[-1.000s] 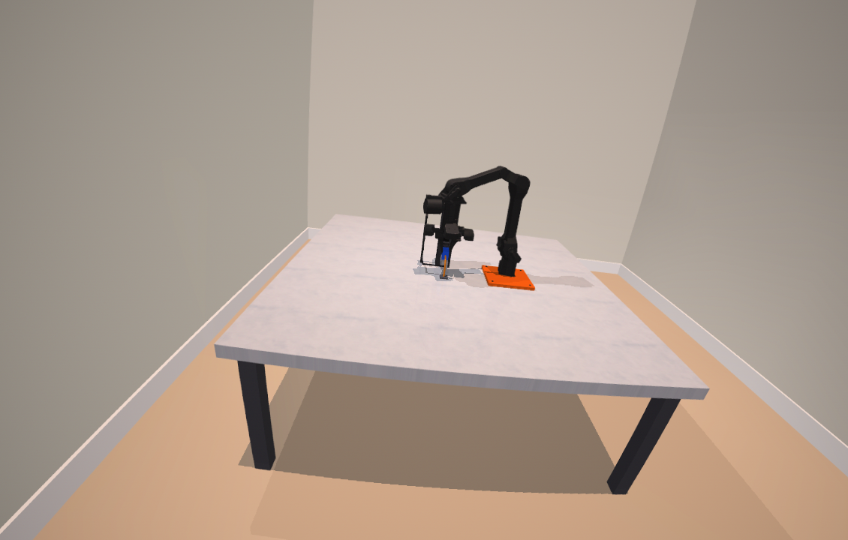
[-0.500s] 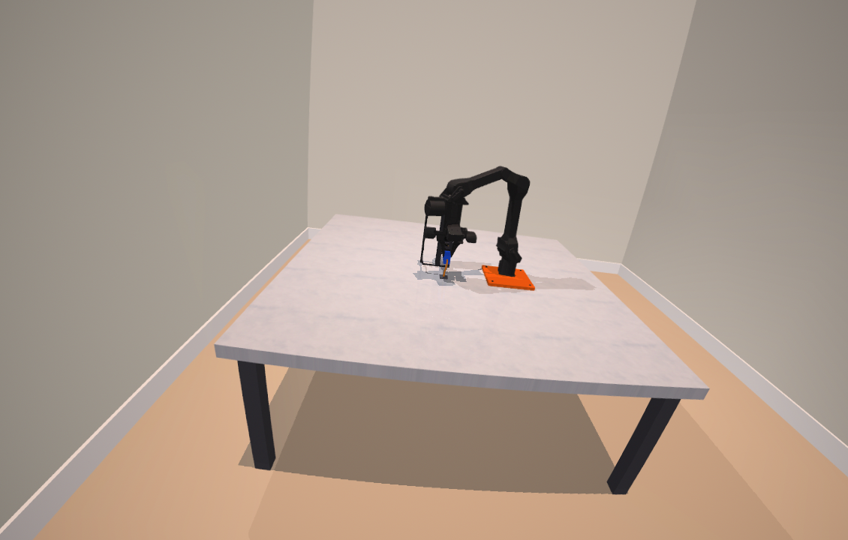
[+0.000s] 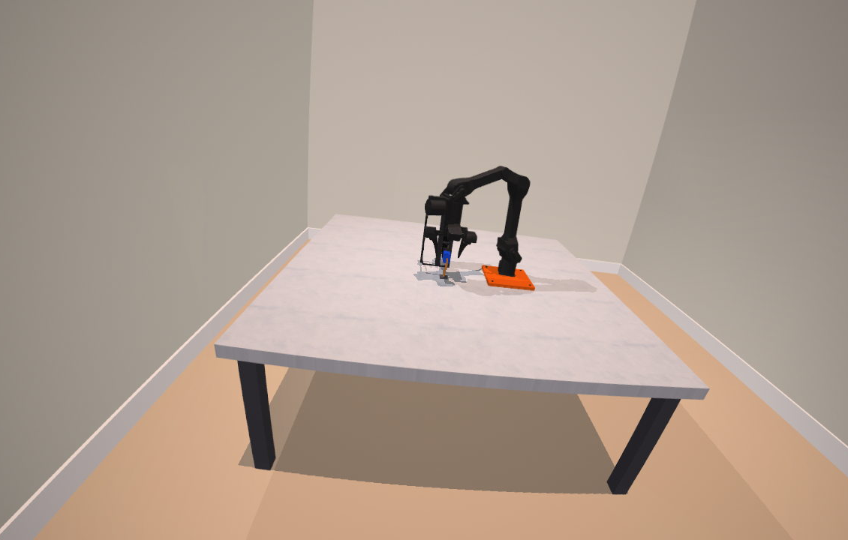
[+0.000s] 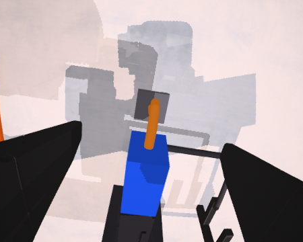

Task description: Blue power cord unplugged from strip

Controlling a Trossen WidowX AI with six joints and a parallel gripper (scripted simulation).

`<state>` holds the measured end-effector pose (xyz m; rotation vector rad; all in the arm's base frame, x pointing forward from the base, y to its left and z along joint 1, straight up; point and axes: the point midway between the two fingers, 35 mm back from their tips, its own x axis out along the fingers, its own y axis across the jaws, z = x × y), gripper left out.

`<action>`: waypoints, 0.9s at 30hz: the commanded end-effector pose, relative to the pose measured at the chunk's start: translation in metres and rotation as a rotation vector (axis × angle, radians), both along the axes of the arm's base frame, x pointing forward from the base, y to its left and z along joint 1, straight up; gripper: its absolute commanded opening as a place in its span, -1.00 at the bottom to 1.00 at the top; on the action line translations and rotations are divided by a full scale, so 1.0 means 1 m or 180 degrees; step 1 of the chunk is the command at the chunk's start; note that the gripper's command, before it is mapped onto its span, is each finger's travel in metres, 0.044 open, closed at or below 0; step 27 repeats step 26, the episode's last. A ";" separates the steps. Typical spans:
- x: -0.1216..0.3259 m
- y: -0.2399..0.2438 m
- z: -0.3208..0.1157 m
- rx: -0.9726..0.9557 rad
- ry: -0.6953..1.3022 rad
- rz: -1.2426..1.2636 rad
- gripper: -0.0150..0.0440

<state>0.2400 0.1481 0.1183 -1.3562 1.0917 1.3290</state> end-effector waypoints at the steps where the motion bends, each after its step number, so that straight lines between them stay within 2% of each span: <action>1: -0.005 0.029 0.006 0.0019 0.0001 0.0011 1.00; 4: -0.011 0.050 0.010 0.0025 0.0003 0.0011 1.00; 27: -0.011 0.050 0.010 0.0025 0.0003 0.0011 1.00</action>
